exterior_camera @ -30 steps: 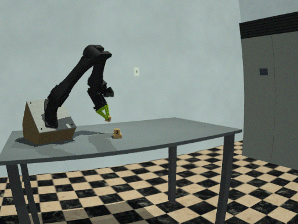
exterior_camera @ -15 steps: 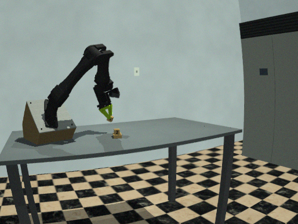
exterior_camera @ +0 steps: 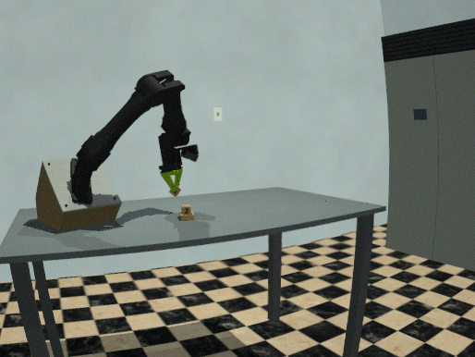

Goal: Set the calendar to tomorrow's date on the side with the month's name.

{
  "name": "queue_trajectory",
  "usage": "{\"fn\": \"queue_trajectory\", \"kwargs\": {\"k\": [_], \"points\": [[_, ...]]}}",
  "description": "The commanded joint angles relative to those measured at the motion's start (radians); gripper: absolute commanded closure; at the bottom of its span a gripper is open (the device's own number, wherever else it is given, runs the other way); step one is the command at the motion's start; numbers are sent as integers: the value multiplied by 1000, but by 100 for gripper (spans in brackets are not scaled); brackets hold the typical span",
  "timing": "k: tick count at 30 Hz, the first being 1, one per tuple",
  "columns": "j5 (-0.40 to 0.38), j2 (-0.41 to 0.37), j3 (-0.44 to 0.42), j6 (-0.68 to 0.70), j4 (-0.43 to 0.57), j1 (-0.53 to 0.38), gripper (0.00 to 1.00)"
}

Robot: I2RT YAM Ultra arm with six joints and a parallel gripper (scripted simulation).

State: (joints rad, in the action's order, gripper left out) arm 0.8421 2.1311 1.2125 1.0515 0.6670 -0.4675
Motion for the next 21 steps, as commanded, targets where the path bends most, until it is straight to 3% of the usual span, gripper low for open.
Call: {"fn": "queue_trajectory", "kwargs": {"k": [1,4,10,15,18,21], "points": [[-68,-28,60,16,103,-25,74],[-126,6,111,21,173,8,74],[-152,20,134,20,202,7,74],[-260,57,242,-4,319,73,74],[-286,30,268,-7,347,65,74],[-342,86,324,-13,408,97,74]]}}
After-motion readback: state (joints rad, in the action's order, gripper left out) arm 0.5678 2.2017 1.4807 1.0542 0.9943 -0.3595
